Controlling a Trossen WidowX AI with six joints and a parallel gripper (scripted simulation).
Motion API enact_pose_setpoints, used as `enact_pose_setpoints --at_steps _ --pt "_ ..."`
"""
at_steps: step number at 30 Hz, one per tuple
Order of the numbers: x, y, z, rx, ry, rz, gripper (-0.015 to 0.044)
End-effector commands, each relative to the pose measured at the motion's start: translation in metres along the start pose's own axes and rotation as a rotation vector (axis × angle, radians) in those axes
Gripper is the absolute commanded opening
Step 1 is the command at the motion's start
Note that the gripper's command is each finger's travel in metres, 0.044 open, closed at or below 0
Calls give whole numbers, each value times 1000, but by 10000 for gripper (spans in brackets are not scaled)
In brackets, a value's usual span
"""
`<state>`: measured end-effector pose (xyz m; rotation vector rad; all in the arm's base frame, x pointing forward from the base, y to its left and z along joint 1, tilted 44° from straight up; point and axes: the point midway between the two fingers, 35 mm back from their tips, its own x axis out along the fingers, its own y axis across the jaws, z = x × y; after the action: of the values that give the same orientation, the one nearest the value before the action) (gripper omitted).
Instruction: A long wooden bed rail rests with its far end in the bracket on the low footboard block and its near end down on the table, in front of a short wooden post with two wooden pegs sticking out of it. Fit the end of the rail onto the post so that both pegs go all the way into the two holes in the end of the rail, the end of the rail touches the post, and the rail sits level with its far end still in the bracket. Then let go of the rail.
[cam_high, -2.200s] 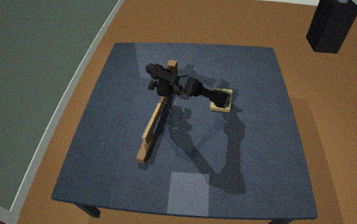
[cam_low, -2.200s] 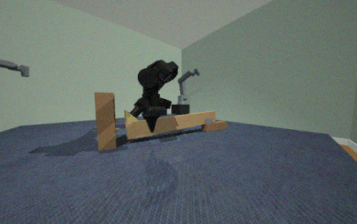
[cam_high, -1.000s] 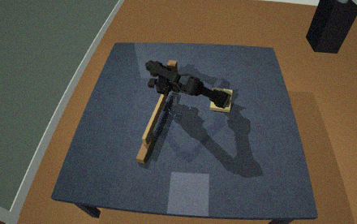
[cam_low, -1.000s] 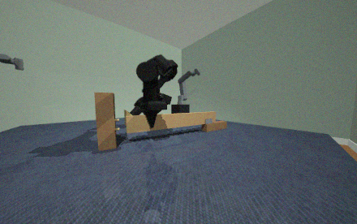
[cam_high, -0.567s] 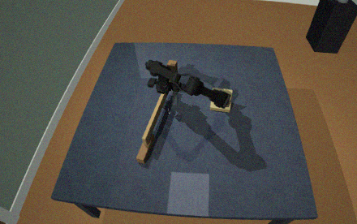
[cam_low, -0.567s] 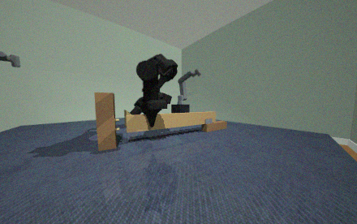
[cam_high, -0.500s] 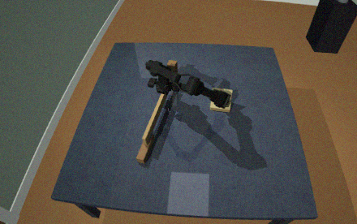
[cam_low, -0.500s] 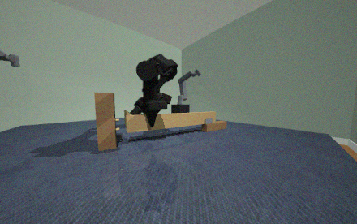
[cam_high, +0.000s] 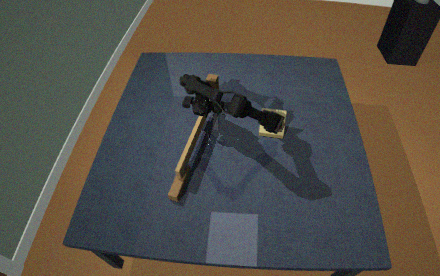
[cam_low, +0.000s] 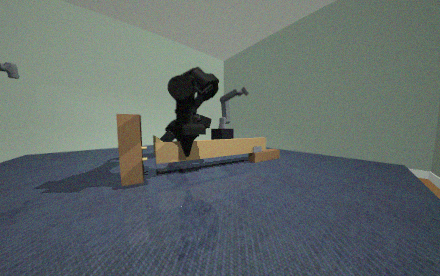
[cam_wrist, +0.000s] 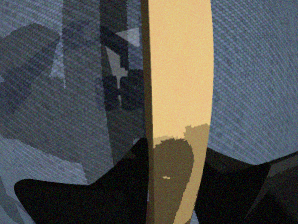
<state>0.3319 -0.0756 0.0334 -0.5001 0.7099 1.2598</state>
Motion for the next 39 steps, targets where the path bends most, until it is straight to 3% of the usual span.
enact_pose_setpoints --at_steps 1,39 --pt "-2 0 0 0 -1 -2 0" --pt "-1 0 -10 0 0 -2 0"
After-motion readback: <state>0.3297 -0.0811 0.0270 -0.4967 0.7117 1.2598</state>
